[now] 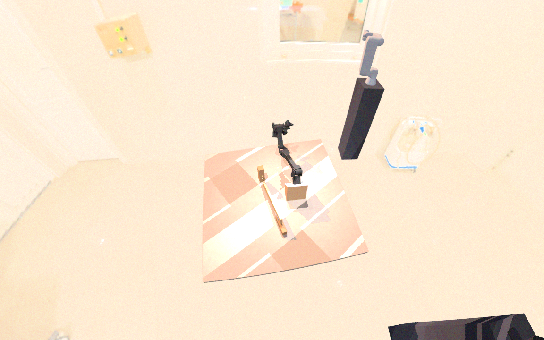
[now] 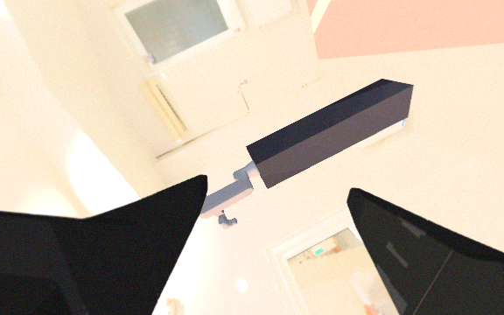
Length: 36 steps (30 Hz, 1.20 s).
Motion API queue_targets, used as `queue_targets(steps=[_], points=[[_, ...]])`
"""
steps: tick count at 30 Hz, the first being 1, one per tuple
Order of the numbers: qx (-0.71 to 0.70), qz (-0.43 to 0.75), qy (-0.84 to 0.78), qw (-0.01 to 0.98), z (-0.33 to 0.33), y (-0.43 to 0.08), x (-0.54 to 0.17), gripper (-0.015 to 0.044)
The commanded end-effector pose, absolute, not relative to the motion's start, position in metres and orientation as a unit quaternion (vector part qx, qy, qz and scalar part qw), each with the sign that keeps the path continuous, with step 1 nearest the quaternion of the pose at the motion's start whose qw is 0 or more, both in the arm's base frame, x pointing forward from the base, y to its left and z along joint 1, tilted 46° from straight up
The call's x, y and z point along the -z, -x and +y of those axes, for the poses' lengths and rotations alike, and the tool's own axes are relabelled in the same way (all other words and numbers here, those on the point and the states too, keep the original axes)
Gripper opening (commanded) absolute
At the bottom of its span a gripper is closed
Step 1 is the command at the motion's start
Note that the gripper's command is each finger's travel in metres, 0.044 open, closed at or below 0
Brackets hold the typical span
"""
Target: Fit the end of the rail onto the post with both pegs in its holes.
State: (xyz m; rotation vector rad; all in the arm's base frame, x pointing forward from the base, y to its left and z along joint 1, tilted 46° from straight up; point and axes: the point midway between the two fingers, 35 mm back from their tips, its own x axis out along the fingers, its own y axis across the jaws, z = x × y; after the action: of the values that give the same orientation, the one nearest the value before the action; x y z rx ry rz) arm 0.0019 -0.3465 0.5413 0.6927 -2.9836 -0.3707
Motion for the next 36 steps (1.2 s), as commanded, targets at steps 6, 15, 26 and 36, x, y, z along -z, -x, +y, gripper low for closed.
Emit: queue_targets(steps=[6, 15, 26, 36], points=[[0.044, -0.971, -0.231, 0.033, -0.321, 0.031, -0.574, 0.044], [-0.106, -0.965, -0.223, 0.083, -0.244, 0.087, -0.639, 0.044], [-0.217, -0.935, -0.222, 0.169, -0.159, 0.107, -0.683, 0.044], [-0.322, -0.893, -0.151, 0.278, -0.04, 0.119, -0.714, 0.044]])
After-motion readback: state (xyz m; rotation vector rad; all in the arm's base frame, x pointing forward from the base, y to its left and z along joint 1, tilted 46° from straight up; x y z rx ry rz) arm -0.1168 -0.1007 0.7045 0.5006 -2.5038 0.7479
